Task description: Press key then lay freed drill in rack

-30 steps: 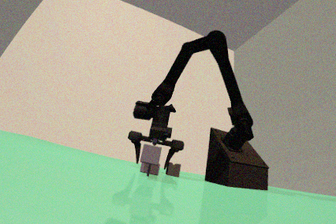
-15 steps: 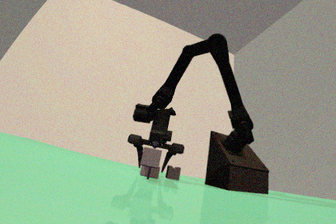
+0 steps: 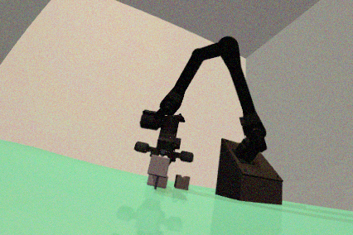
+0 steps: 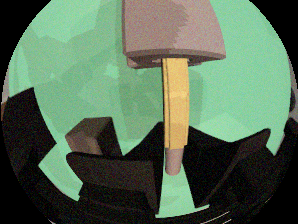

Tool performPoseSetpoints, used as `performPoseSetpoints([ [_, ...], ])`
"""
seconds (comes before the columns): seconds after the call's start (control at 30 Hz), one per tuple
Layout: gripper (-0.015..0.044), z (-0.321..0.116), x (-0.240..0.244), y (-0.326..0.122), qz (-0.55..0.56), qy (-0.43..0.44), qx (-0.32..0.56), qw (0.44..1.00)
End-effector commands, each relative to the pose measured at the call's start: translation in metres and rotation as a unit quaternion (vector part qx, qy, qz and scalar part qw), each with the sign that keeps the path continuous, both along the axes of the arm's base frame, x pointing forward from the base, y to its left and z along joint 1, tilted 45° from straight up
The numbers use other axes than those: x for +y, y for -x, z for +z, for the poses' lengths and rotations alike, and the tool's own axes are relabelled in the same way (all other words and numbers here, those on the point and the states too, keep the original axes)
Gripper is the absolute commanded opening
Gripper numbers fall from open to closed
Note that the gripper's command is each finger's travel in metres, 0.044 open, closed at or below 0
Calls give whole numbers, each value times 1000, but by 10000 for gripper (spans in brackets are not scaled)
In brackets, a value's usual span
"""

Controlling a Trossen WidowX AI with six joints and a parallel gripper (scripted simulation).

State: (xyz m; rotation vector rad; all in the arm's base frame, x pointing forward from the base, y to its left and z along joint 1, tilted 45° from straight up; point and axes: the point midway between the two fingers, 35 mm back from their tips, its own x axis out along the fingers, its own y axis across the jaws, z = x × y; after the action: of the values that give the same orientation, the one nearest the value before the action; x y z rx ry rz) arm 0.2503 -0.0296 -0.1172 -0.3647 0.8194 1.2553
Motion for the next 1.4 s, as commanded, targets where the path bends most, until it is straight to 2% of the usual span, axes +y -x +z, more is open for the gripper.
performPoseSetpoints([
  [0.0,0,0,0,0,1,0,0,1000],
  [0.43,0,3,-3,2,1,-1,0,1000],
  [1.37,0,-24,-26,15,1,0,0,1000],
])
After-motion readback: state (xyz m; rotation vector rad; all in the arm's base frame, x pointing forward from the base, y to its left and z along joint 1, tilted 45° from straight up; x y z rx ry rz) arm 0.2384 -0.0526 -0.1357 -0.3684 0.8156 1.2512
